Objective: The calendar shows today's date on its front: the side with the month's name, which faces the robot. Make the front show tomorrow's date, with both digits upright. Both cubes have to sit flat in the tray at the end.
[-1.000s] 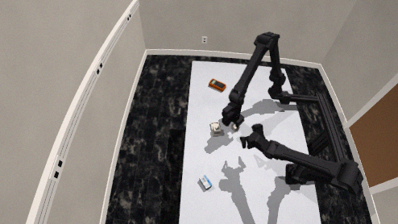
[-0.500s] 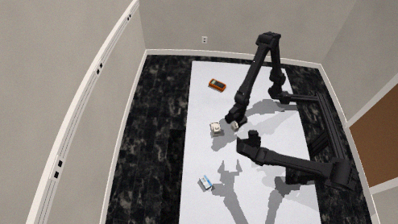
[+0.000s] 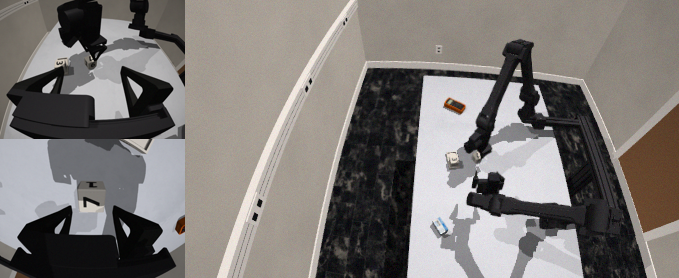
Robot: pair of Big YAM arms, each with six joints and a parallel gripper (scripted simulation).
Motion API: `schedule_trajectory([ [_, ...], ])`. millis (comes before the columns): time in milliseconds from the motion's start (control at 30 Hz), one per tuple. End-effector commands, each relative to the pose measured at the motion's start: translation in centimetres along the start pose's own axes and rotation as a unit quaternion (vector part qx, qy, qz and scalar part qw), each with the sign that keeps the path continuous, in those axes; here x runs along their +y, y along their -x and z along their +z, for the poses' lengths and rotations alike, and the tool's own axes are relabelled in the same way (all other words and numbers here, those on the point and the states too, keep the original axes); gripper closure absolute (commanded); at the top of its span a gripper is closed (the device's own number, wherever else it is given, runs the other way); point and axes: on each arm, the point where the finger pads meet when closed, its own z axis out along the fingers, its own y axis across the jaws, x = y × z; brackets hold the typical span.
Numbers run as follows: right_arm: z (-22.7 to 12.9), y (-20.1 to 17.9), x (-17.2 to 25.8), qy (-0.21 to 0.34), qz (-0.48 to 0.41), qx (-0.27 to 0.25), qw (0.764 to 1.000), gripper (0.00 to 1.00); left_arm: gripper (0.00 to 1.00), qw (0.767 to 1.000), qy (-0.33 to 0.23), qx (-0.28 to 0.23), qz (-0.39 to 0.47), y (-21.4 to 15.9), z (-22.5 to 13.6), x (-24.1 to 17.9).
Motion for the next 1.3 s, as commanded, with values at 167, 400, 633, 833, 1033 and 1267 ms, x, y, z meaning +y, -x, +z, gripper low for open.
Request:
schedule_trajectory([
  [167, 0.3, 2.3, 0.4, 0.001, 0.014, -0.018, 1.0, 0.3, 0.0, 0.999, -0.009, -0.017, 0.032, 1.7, 0.0, 2.3],
  [400, 4.3, -0.1, -0.5, -0.001, 0.009, -0.002, 1.0, 0.3, 0.0, 0.999, -0.008, -0.017, 0.032, 1.7, 0.0, 2.4],
  [633, 3.9, 1.5, 0.2, 0.0, 0.009, -0.009, 1.0, 0.36, 0.0, 0.999, -0.008, -0.017, 0.032, 1.7, 0.0, 2.4],
  [833, 3.7, 1.8, 0.0, 0.003, 0.012, -0.015, 1.0, 0.41, 0.0, 0.999, -0.008, -0.017, 0.032, 1.7, 0.0, 2.4],
  [1033, 3.9, 1.6, -0.3, 0.003, 0.013, -0.012, 1.0, 0.53, 0.0, 0.999, -0.008, -0.017, 0.032, 1.7, 0.0, 2.4],
  [1267, 3.9, 1.4, -0.3, 0.002, 0.012, -0.01, 1.0, 0.59, 0.0, 0.999, -0.008, -0.017, 0.032, 1.7, 0.0, 2.4],
])
